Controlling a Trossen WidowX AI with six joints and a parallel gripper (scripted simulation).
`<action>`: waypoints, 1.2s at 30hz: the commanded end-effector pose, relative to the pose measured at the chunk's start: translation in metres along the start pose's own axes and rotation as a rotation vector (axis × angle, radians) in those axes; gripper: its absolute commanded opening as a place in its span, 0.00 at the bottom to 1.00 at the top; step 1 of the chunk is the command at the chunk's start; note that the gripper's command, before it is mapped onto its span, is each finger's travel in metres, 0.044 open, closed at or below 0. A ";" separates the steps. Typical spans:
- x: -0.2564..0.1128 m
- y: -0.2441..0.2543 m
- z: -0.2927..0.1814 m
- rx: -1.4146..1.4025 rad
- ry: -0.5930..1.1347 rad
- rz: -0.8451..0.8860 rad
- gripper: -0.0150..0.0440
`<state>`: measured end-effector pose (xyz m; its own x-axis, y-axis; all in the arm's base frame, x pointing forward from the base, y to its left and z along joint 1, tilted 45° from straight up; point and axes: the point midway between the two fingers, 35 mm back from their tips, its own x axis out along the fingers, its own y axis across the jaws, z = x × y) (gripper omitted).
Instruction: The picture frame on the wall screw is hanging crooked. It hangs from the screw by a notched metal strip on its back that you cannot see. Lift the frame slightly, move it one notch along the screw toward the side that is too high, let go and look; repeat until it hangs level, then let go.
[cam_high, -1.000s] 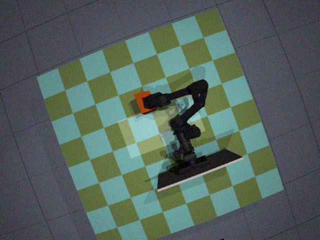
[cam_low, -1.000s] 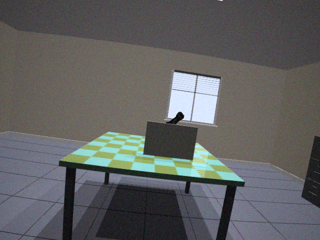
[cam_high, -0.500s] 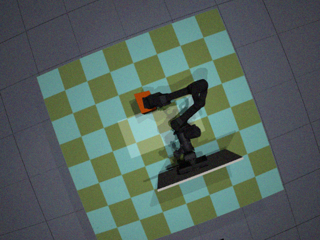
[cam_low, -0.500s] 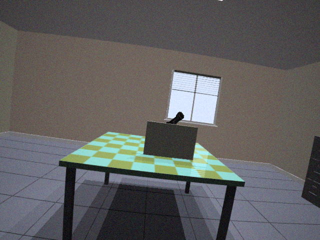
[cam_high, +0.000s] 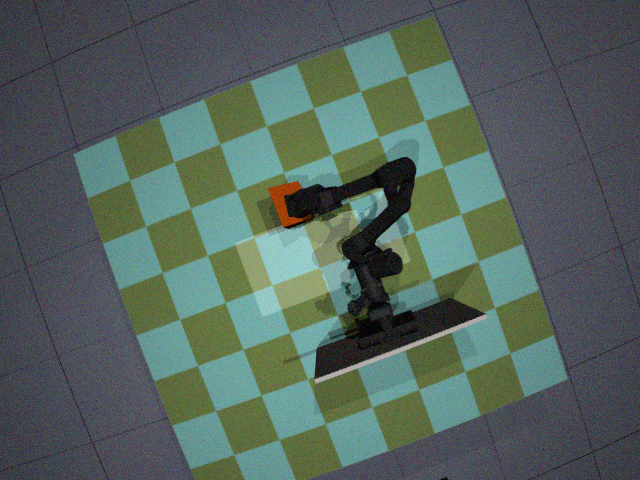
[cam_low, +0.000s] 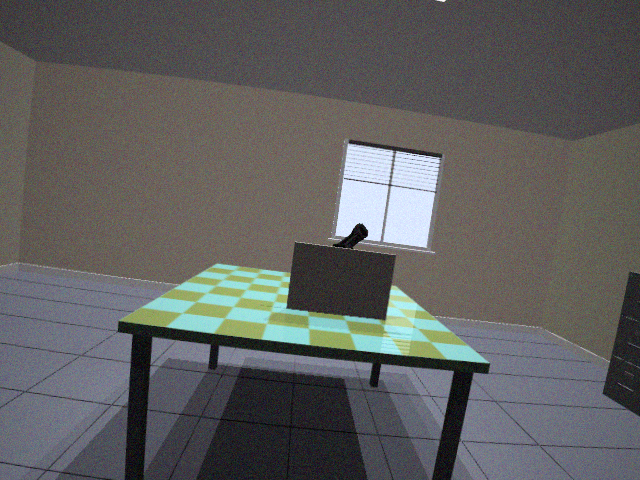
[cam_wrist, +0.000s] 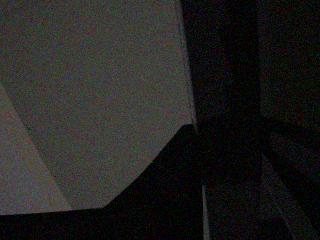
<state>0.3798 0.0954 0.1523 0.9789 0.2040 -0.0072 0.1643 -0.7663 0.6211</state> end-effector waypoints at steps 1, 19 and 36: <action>0.001 0.003 -0.004 -0.002 0.002 0.012 0.25; 0.001 0.002 -0.005 -0.002 0.002 0.012 0.25; 0.001 -0.003 -0.005 -0.001 0.002 0.012 0.25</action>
<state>0.3792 0.1016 0.1534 0.9788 0.2049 -0.0045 0.1633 -0.7666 0.6211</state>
